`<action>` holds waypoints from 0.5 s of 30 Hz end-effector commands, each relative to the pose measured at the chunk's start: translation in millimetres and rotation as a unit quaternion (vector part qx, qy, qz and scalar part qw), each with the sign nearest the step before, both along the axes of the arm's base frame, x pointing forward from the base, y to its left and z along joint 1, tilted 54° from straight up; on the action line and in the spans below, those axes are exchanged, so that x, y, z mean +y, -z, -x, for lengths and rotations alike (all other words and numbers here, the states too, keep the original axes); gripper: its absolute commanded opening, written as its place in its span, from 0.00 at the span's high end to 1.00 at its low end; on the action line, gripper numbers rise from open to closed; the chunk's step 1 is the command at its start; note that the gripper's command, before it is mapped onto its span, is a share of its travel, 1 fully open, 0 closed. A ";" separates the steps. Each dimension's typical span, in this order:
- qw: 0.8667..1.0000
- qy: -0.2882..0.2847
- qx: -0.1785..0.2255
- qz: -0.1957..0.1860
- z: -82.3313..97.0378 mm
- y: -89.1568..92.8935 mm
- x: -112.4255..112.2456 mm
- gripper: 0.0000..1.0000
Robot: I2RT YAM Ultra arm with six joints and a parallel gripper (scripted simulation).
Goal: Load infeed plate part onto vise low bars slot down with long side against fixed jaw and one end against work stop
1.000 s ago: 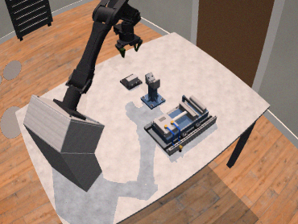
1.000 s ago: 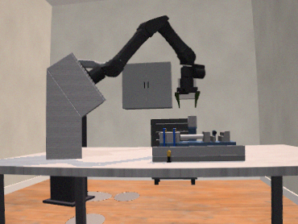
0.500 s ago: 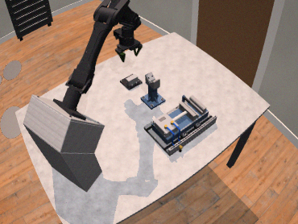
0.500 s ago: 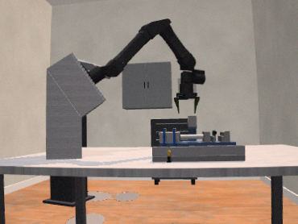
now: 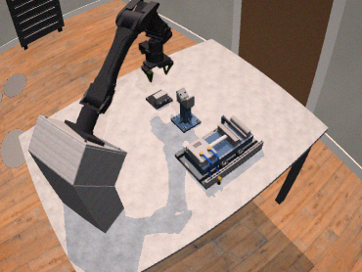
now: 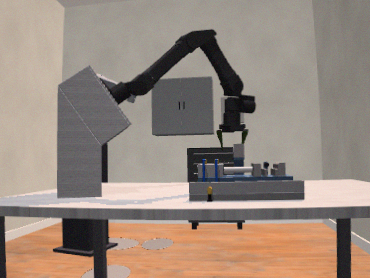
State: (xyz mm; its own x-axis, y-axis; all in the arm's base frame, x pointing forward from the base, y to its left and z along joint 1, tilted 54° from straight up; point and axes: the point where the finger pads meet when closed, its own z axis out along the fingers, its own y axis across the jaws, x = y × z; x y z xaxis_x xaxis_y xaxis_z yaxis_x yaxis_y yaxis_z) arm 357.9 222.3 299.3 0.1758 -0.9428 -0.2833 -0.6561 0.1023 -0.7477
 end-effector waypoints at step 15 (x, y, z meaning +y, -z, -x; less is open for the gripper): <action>1.000 -0.007 -0.009 -0.009 -32.2 19.3 16.4 0.19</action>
State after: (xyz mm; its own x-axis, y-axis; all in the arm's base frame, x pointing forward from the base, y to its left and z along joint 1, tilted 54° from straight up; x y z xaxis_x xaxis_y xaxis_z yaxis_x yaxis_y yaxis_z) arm 386.0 234.9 277.6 0.1762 -0.9424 -0.2842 -0.6560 0.1028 -0.7477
